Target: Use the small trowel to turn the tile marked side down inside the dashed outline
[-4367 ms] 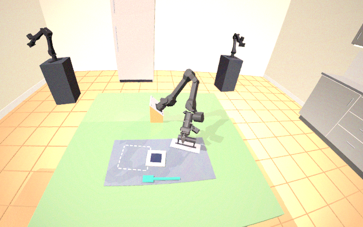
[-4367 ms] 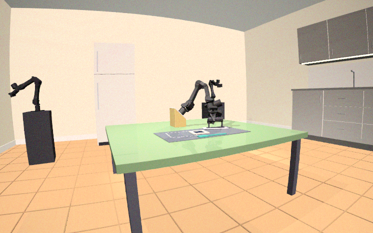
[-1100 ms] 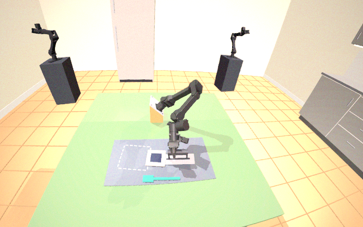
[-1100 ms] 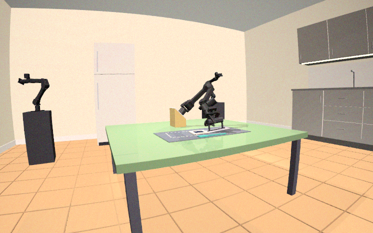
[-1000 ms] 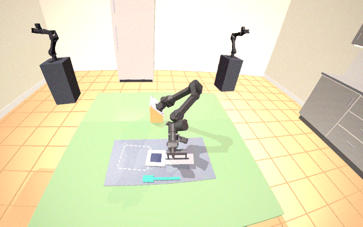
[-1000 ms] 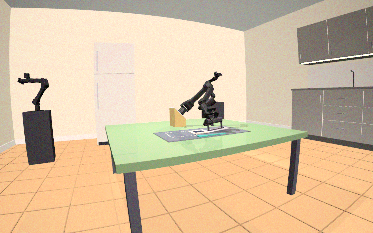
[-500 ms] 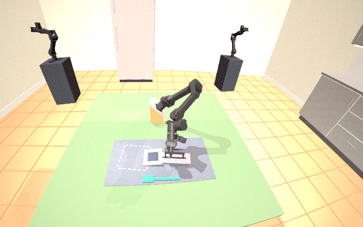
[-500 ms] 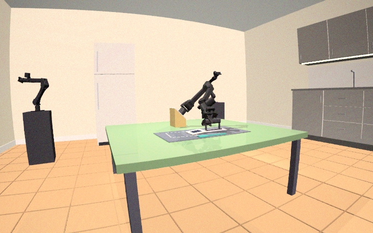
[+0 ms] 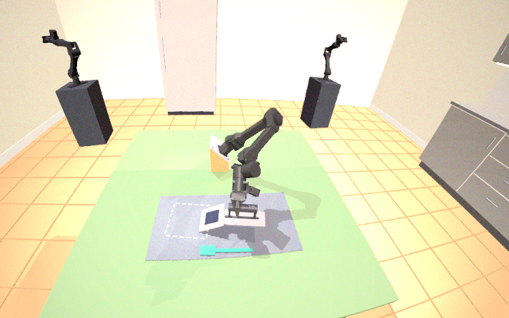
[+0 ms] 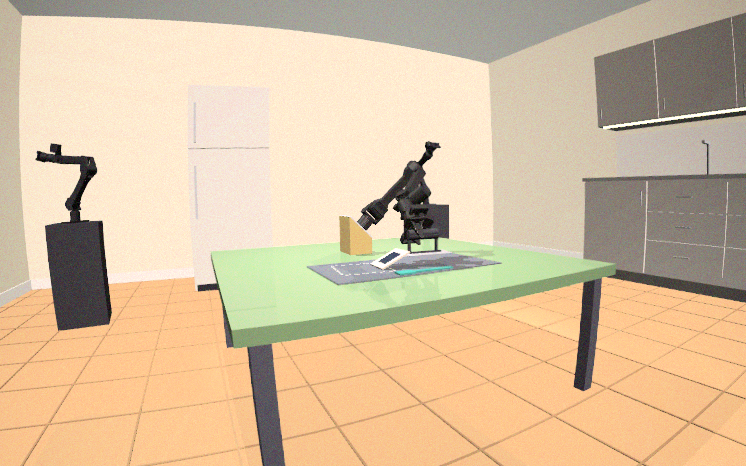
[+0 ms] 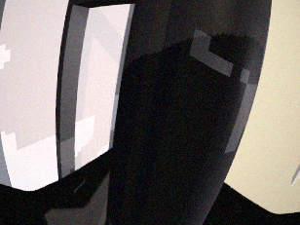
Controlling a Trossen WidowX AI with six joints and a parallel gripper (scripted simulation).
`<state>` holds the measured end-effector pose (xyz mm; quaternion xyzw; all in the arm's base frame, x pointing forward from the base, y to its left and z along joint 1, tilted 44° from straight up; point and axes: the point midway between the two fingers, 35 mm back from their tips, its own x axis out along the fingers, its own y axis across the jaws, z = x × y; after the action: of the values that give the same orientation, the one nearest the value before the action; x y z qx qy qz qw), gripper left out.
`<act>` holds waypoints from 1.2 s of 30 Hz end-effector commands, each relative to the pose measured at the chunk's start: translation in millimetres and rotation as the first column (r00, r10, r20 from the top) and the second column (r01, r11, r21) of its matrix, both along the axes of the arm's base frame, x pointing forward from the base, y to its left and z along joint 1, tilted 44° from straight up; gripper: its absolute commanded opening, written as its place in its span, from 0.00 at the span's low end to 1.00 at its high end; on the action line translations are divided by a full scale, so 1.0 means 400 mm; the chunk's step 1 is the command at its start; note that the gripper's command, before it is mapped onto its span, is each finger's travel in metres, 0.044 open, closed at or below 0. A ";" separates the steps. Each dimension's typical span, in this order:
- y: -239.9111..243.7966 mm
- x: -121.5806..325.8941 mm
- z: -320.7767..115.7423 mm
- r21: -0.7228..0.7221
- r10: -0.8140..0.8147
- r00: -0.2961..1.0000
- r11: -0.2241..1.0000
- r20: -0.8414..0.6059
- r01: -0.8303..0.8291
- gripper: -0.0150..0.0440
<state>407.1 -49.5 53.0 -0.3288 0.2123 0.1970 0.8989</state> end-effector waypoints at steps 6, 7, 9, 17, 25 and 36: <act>-0.059 -0.009 0.015 -0.014 -0.010 1.000 1.000 0.017 0.010 0.25; -0.065 -0.010 0.015 -0.014 -0.010 1.000 1.000 0.017 0.010 0.25; -0.076 -0.014 0.013 -0.014 -0.010 1.000 1.000 0.017 0.010 0.25; -0.118 -0.028 -0.002 -0.015 -0.010 1.000 1.000 0.016 0.010 0.25; -0.156 -0.040 -0.026 -0.016 -0.010 1.000 1.000 0.016 0.010 0.25; -0.196 -0.055 -0.073 -0.018 -0.010 1.000 1.000 0.016 0.010 0.25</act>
<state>385.8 -122.0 25.7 -0.3331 0.2113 0.1915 0.8987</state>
